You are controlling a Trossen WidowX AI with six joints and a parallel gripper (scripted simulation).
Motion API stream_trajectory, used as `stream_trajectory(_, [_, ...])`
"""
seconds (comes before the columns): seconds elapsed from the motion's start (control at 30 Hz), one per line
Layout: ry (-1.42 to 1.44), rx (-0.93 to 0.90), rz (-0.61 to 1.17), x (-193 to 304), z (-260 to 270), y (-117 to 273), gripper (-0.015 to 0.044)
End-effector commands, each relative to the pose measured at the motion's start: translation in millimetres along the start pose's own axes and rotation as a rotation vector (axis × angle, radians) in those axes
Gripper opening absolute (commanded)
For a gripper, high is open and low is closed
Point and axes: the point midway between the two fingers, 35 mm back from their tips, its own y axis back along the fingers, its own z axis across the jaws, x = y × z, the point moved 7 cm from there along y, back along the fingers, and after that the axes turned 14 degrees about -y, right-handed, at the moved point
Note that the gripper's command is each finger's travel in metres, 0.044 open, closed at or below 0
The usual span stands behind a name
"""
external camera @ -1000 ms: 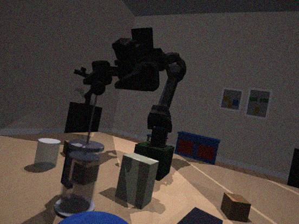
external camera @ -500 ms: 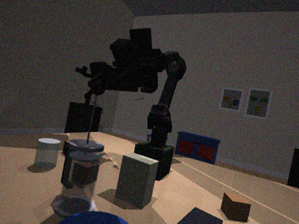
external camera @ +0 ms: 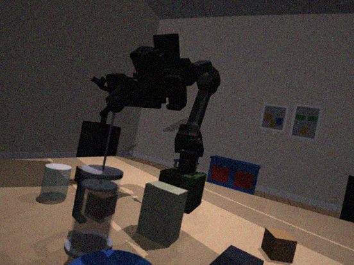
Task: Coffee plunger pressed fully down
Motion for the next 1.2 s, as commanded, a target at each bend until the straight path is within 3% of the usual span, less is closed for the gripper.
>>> stream_trajectory(0.0, [0.005, 0.001, 0.005, 5, -1, -5, 0.0122])
stream_trajectory(1.17, [0.005, 0.0, 0.005, 48, -12, -43, 0.0122])
